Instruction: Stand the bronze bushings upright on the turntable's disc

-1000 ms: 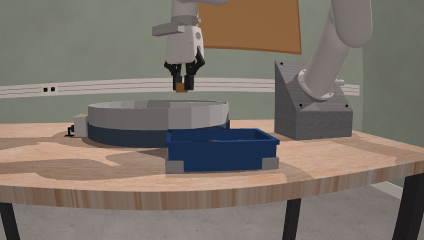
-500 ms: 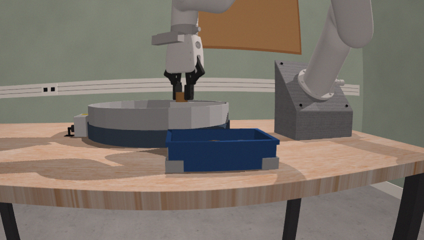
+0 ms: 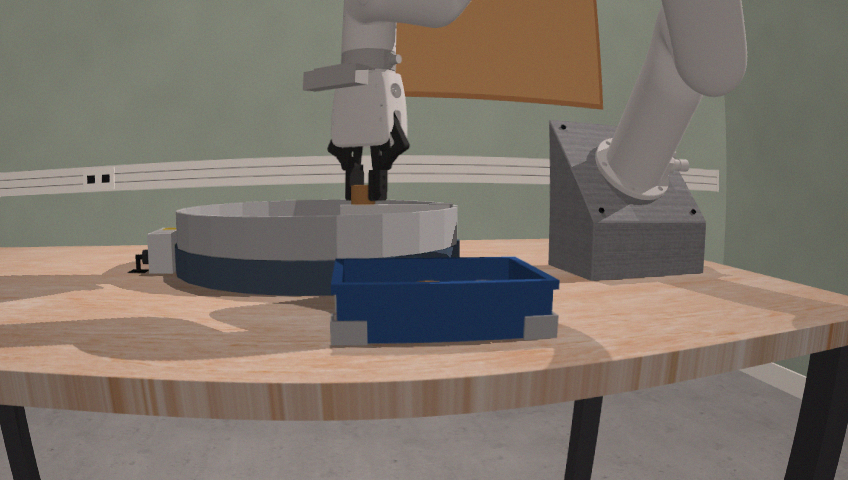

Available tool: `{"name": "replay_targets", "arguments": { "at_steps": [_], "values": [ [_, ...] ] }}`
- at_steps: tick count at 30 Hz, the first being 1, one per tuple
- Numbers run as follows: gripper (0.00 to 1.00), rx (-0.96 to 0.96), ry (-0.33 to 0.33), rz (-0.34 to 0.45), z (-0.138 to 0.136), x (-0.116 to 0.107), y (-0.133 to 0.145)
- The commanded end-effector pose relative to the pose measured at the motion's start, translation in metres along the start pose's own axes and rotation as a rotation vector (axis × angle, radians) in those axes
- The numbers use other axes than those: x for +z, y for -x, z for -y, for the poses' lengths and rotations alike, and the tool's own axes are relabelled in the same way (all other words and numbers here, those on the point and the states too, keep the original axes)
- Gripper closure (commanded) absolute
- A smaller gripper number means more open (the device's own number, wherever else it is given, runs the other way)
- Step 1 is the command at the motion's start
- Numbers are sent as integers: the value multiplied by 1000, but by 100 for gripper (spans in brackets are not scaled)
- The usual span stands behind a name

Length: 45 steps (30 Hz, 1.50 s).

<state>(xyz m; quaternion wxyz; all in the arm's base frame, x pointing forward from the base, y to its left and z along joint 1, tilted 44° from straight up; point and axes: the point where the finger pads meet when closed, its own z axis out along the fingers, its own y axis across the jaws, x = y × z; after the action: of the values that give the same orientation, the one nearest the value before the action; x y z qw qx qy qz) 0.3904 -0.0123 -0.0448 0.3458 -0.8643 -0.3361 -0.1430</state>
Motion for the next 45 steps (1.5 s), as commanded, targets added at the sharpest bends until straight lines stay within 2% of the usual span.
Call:
{"name": "replay_targets", "arguments": {
  "at_steps": [1,25,45],
  "values": [
    [100,-1,3,-1,-1,0,-1],
    [100,-1,3,-1,-1,32,-1],
    [100,-1,3,-1,-1,34,-1]
  ]
}}
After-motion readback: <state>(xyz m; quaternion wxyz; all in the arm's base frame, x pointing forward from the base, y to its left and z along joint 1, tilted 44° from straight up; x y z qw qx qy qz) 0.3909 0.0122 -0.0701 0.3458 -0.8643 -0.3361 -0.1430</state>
